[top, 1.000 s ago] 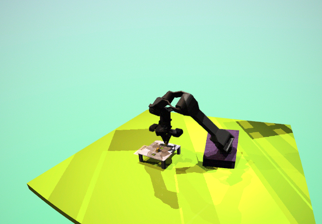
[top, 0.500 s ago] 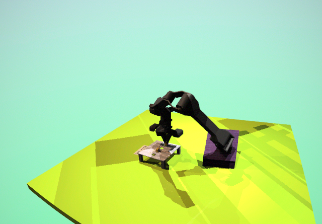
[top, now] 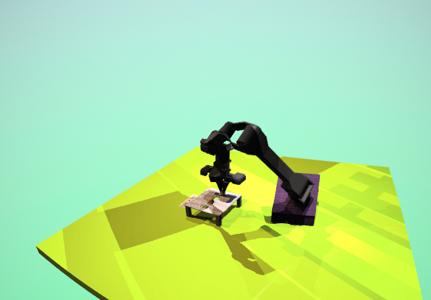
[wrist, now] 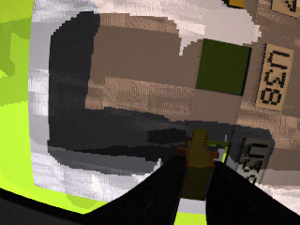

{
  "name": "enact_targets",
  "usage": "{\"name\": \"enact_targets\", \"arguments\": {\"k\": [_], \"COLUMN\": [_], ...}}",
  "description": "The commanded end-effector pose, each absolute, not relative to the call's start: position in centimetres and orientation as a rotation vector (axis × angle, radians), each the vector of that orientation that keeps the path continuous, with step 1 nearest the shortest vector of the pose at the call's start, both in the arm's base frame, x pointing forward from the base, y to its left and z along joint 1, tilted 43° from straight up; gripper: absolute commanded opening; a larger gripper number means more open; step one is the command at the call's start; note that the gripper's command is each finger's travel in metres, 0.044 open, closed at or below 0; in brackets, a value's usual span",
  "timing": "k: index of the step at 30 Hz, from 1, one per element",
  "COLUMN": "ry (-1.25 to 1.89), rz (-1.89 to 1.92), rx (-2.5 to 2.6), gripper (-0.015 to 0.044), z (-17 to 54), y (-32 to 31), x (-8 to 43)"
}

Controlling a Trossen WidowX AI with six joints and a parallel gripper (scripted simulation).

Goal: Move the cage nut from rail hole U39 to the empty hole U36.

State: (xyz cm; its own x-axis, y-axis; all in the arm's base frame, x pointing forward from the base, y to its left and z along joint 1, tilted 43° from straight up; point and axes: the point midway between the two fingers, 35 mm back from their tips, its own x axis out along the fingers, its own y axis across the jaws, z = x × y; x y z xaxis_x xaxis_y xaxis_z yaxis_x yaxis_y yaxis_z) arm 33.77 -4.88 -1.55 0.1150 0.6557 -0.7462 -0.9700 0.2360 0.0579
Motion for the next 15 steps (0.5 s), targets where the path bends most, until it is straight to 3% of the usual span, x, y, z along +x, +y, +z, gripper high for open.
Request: {"name": "enact_targets", "arguments": {"k": [1,15], "ry": [0.751,0.745], "rz": [1.267,1.249], "rx": [-0.510,-0.516], "gripper": [0.0028,0.0028], "z": [-1.45,-1.43], "y": [-4.79,-4.77], "x": [33.69,33.59]}}
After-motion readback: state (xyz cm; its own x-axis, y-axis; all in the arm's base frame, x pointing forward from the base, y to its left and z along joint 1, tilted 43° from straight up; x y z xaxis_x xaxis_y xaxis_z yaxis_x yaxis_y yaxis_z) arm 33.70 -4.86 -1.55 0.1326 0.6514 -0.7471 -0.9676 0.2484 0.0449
